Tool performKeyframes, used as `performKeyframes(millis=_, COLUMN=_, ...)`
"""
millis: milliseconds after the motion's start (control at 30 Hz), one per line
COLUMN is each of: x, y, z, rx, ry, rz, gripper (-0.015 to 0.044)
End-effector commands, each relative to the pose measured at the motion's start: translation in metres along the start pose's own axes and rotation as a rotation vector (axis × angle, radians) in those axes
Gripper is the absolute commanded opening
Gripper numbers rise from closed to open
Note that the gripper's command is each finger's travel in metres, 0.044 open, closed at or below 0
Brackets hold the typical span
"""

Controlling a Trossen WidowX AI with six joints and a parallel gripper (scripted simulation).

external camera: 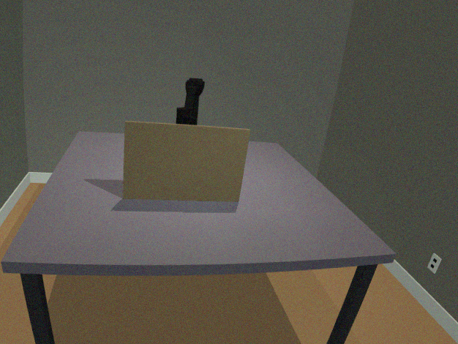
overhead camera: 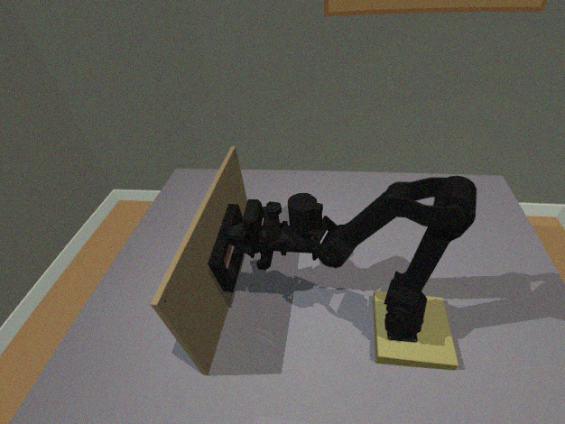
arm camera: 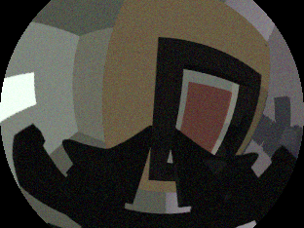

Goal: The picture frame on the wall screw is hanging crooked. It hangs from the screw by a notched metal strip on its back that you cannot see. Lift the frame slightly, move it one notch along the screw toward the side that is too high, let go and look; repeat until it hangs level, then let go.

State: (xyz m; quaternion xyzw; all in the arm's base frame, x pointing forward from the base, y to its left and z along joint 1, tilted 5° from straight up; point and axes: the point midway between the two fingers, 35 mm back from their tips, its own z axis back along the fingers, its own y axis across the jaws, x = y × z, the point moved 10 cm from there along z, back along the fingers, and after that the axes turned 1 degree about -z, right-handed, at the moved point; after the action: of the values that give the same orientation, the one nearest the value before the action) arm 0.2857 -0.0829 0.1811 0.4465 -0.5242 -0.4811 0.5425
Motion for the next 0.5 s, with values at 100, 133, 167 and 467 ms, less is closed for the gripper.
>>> performKeyframes(millis=100, x=-0.0006, y=0.0017, z=0.0, rx=0.007, ry=0.002, rz=0.001, gripper=0.0)
performKeyframes(millis=133, x=-0.0006, y=0.0016, z=0.0, rx=0.007, ry=0.002, rz=0.001, gripper=0.0)
performKeyframes(millis=167, x=-0.0005, y=0.0014, z=0.0, rx=0.007, ry=0.002, rz=0.001, gripper=0.0)
performKeyframes(millis=467, x=-0.0002, y=-0.0014, z=0.0, rx=0.007, ry=0.002, rz=0.001, gripper=0.0)
